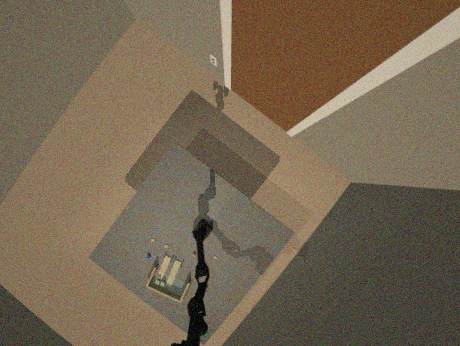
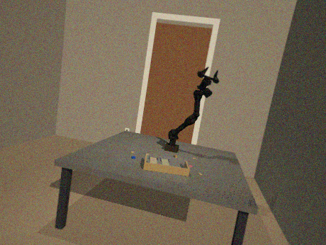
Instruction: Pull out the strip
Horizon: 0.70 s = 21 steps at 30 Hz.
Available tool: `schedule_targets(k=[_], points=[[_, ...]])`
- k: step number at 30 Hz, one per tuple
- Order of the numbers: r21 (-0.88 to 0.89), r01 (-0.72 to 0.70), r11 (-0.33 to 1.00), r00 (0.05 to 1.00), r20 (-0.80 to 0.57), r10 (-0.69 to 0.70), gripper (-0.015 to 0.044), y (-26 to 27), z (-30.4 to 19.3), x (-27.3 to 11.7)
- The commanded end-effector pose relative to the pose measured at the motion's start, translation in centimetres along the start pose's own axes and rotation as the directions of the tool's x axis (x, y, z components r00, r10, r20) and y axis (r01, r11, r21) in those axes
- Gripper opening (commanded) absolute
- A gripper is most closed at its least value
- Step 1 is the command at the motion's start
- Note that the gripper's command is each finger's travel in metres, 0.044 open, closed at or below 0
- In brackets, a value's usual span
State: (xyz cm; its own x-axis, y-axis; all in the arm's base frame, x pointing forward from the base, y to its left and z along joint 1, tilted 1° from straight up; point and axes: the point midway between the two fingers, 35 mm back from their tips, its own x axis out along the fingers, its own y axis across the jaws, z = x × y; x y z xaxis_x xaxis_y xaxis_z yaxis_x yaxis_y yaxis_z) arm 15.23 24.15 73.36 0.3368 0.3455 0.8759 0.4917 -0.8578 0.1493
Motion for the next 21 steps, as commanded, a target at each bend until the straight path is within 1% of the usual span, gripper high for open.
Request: schedule_targets(k=[1,3,6,11,16,21], points=[[0.007,-0.001,1.000,1.000,-0.006,0.001,0.0400,0.0,-0.3,-0.1],[0.064,-0.005,0.998,0.998,-0.056,0.008,0.0400,0.1,-2.5,-0.5],[0.195,-0.007,0.981,0.986,-0.161,0.039,0.0400,0.8,-7.2,-1.9],[0.415,0.006,0.910,0.944,-0.302,0.132,0.0400,3.8,-13.8,-5.0],[0.623,0.039,0.782,0.885,-0.385,0.262,0.0400,8.4,-18.2,-8.5],[0.791,0.086,0.605,0.815,-0.405,0.414,0.0400,14.1,-20.3,-12.3]])
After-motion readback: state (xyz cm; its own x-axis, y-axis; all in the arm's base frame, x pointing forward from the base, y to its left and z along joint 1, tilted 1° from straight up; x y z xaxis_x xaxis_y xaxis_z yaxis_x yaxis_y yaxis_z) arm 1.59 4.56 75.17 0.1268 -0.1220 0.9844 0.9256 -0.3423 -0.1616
